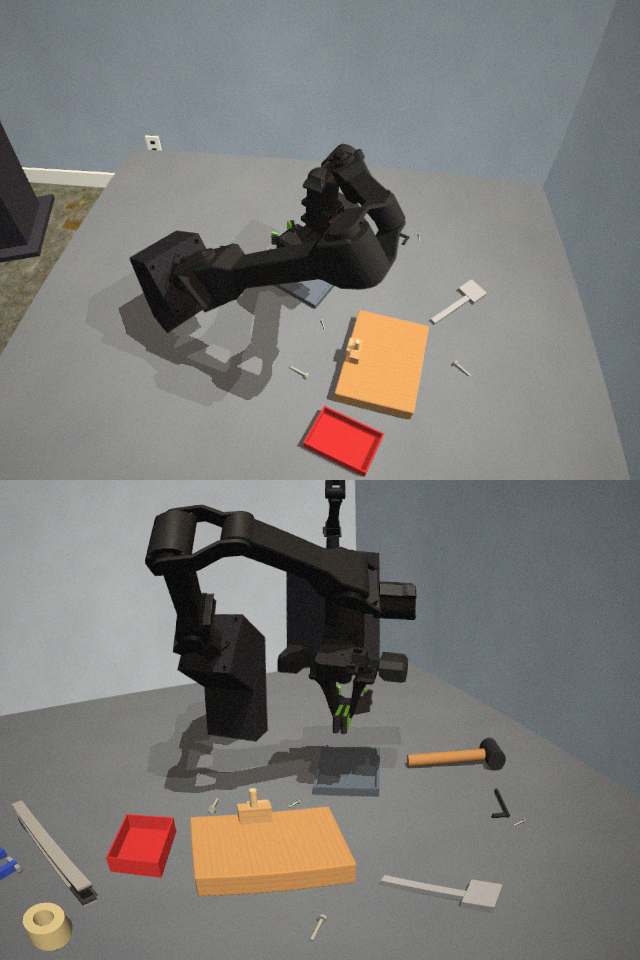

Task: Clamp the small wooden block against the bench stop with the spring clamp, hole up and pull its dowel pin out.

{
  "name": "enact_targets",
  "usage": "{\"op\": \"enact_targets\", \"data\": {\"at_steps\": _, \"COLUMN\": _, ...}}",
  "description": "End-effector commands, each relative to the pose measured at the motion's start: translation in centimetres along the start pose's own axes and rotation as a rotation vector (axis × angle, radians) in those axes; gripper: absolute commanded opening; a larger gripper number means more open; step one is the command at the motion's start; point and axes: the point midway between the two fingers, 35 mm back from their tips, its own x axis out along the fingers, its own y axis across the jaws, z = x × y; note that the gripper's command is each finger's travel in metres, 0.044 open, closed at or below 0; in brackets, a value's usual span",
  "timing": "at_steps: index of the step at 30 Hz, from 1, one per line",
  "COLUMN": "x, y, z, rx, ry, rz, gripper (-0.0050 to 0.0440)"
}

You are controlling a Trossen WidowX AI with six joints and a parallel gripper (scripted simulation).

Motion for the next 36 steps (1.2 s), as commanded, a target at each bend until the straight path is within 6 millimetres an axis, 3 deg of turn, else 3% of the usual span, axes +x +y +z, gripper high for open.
{"op": "enact_targets", "data": {"at_steps": 1, "x": -0.1, "y": -0.1, "z": 0.3, "rx": 0.01, "ry": 0.012, "rz": 0.0, "gripper": 0.0}}
{"op": "enact_targets", "data": {"at_steps": 36, "x": 0.4, "y": -0.6, "z": 2.5, "rx": 0.096, "ry": 0.053, "rz": -0.017, "gripper": 0.0}}
